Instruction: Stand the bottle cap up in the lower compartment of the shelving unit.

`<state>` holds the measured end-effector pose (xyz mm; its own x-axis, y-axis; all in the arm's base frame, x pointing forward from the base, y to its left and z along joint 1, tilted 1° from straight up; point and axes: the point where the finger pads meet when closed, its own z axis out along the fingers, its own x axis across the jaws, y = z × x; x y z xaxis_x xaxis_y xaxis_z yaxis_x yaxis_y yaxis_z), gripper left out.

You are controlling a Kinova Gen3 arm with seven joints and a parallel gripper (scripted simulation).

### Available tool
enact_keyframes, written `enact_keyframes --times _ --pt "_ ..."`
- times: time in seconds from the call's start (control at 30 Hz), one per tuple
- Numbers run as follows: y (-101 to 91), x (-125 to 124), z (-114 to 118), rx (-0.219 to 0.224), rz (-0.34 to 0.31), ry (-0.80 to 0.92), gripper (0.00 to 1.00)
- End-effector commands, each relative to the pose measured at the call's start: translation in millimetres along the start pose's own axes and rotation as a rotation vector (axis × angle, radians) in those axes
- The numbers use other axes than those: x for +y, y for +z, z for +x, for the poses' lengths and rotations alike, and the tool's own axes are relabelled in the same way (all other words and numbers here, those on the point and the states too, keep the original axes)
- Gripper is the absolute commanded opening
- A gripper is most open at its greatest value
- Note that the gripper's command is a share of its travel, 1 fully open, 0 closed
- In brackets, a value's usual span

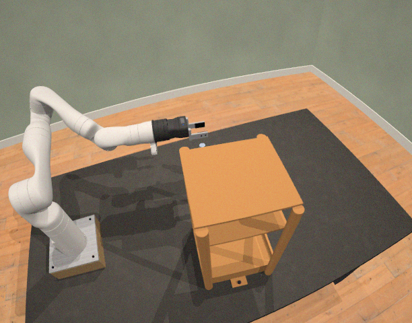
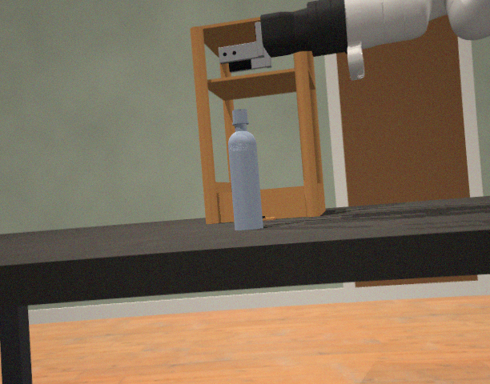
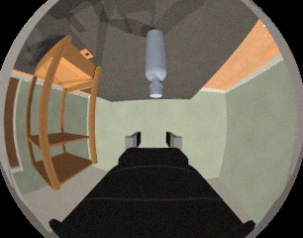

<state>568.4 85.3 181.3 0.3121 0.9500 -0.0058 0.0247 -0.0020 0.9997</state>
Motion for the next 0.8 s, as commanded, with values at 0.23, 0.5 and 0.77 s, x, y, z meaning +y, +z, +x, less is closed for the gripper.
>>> enact_keyframes --times 0.23,0.5,0.77 --pt "0.0 -4 5 0.009 -0.006 0.011 1.0" --pt "0.2 -14 6 0.01 -0.006 0.011 1.0" --pt "0.3 -32 6 0.01 -0.006 0.011 1.0"
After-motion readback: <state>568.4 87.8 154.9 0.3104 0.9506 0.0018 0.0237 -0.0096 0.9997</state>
